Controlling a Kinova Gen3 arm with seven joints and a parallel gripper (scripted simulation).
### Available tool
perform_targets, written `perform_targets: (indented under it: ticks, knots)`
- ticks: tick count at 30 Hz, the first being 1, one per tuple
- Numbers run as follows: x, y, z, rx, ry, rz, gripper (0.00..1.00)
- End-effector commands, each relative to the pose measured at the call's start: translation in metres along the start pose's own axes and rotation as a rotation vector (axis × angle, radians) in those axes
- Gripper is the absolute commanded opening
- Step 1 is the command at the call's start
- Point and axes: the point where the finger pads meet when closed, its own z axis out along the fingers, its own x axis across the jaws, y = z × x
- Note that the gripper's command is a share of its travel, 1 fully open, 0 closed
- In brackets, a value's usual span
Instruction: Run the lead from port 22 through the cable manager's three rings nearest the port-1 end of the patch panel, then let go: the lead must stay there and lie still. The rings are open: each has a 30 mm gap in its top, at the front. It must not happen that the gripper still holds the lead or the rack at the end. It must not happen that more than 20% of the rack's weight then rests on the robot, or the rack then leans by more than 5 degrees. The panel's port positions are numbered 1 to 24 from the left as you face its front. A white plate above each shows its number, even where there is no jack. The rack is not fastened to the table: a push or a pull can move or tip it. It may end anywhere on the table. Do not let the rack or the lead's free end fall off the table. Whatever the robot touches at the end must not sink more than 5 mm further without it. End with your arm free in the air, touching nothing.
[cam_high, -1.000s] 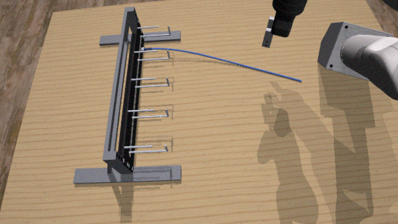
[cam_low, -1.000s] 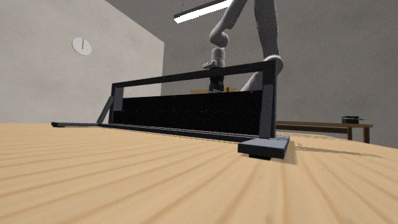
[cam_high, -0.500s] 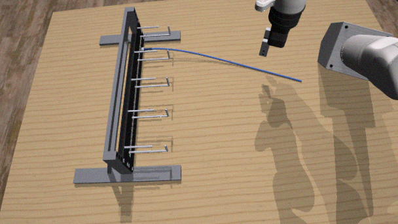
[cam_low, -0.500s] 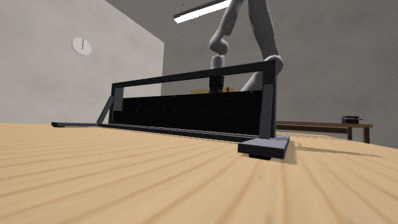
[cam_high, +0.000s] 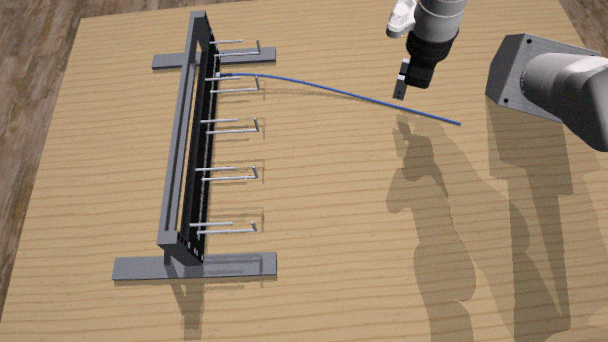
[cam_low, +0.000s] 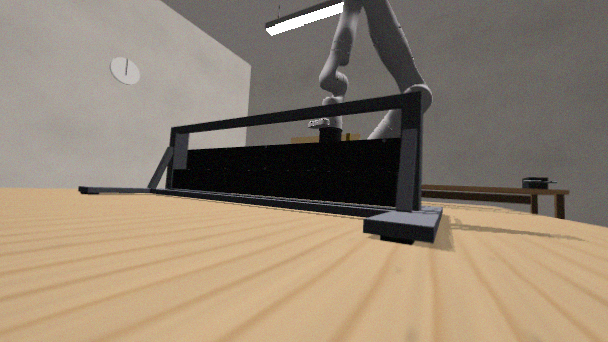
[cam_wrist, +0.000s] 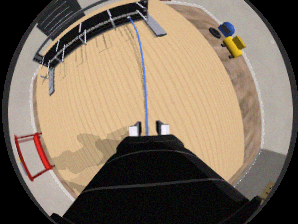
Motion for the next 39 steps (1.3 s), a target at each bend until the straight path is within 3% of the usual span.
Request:
perform_targets:
  ticks: [1, 13, 39]
  knots:
    - [-0.002, 0.003, 0.009, -0.002, -0.017, 0.011, 0.67]
    - [-0.003, 0.003, 0.034, -0.002, -0.017, 0.011, 0.67]
    - [-0.003, 0.003, 0.041, -0.002, -0.017, 0.011, 0.67]
